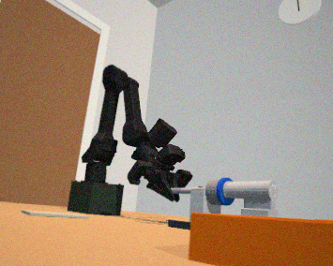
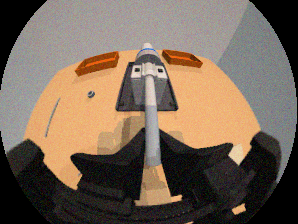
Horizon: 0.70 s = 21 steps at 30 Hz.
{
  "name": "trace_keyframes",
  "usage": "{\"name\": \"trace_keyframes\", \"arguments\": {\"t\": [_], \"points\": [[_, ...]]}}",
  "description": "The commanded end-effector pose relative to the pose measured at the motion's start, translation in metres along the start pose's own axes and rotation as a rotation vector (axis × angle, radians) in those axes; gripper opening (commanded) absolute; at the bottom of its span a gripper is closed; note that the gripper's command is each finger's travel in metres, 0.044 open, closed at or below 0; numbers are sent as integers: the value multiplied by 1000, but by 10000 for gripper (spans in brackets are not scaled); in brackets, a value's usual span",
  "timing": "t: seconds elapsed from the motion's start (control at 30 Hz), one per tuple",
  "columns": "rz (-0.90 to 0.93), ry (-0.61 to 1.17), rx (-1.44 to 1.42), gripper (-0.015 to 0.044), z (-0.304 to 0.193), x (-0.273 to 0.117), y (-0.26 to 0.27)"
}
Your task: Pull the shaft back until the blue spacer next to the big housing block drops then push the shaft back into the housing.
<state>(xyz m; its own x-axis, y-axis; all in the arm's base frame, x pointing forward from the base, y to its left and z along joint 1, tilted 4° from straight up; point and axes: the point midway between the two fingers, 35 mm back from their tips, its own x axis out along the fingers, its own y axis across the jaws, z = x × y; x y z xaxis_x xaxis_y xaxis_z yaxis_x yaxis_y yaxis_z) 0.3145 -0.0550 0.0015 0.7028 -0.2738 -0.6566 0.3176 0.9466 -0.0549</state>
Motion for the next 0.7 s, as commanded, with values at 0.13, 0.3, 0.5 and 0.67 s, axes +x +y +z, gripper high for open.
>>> {"name": "trace_keyframes", "arguments": {"t": [0.13,0.3,0.5,0.67], "points": [[-2,0,4,0,-1,-1,0],[-2,0,4,0,-1,-1,0],[-2,0,4,0,-1,-2,0],[-2,0,4,0,-2,-2,0]]}}
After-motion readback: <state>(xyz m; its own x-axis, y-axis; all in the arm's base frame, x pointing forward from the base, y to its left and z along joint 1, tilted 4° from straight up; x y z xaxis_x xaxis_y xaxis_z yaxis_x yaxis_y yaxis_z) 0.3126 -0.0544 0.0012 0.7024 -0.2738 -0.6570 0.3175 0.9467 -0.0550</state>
